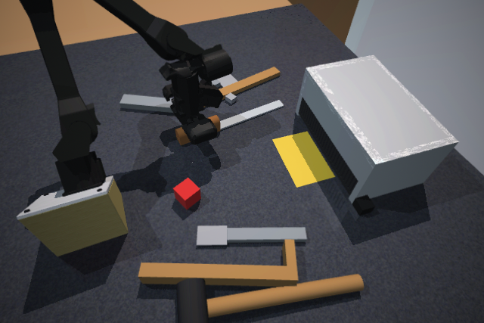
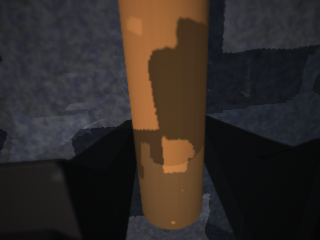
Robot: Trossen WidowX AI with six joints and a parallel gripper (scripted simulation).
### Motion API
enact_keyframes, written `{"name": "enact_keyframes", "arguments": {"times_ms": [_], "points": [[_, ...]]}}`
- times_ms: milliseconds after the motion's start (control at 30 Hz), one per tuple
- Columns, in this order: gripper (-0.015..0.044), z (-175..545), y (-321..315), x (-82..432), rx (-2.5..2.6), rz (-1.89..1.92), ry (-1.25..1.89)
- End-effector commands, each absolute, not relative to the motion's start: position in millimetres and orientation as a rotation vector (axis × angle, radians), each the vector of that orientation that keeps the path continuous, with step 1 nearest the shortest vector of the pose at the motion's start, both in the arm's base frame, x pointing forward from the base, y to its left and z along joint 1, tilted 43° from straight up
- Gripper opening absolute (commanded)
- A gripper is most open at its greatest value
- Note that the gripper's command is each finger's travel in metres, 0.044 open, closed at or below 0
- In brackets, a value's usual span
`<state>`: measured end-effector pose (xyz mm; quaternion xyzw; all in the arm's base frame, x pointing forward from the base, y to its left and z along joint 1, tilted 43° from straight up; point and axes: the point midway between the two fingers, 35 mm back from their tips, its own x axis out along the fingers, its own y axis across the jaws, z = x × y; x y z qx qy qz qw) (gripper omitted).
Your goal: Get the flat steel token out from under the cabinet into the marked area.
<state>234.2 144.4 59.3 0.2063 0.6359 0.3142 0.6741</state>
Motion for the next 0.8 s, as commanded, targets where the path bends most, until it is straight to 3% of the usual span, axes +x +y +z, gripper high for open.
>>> {"name": "enact_keyframes", "arguments": {"times_ms": [0,767], "points": [[0.0,60.3,144.3,235.2,0.493,0.683,1.442],[0.0,60.0,144.0,235.4,0.635,0.553,1.512]]}}
